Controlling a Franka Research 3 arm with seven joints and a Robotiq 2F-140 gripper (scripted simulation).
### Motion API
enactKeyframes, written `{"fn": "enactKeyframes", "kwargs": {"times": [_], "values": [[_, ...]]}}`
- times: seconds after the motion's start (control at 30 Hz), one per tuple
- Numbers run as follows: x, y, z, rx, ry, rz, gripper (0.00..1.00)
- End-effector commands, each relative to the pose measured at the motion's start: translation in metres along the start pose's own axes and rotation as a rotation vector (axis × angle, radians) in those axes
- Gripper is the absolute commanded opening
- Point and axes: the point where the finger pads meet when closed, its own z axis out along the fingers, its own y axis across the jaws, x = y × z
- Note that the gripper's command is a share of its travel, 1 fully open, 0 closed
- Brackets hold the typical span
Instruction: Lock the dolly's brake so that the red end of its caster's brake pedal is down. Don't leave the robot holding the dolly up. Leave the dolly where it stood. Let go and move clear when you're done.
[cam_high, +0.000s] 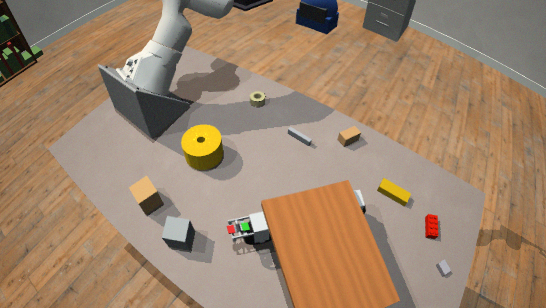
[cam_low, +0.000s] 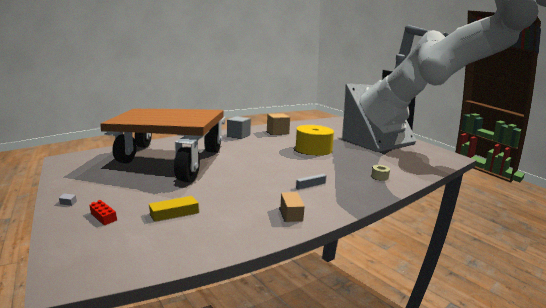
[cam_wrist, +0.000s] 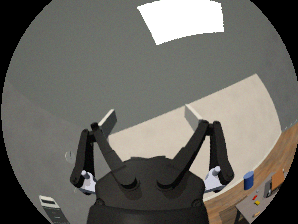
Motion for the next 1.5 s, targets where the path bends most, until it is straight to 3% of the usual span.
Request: {"fn": "enactKeyframes", "kwargs": {"times": [0.0,0.53,0.57,0.63,0.73,0.8,1.03,1.1,1.13,1.3,1.33,1.37,1.4,1.43,1.47], "values": [[0.000,0.000,0.000,0.000,0.000,0.000,1.00],[0.000,0.000,0.000,0.000,0.000,0.000,1.00],[0.000,0.001,0.000,-0.001,0.000,0.001,0.00],[0.000,0.011,0.007,-0.018,-0.003,0.015,0.00],[-0.001,0.068,0.039,-0.123,-0.022,0.099,0.00],[-0.003,0.088,0.045,-0.261,-0.038,0.208,0.00],[-0.007,0.181,0.086,-0.436,-0.044,0.341,0.00],[-0.007,0.181,0.086,-0.436,-0.044,0.341,0.00],[-0.010,0.224,0.102,-0.464,-0.045,0.363,0.00],[-0.020,0.299,0.123,-0.464,-0.045,0.363,0.00],[-0.020,0.299,0.123,-0.464,-0.045,0.363,0.00],[-0.026,0.346,0.131,-0.585,-0.040,0.454,0.00],[-0.029,0.363,0.134,-0.585,-0.040,0.454,0.00],[-0.031,0.382,0.133,-0.718,-0.026,0.549,0.00],[-0.034,0.399,0.136,-0.719,-0.026,0.550,0.00]]}}
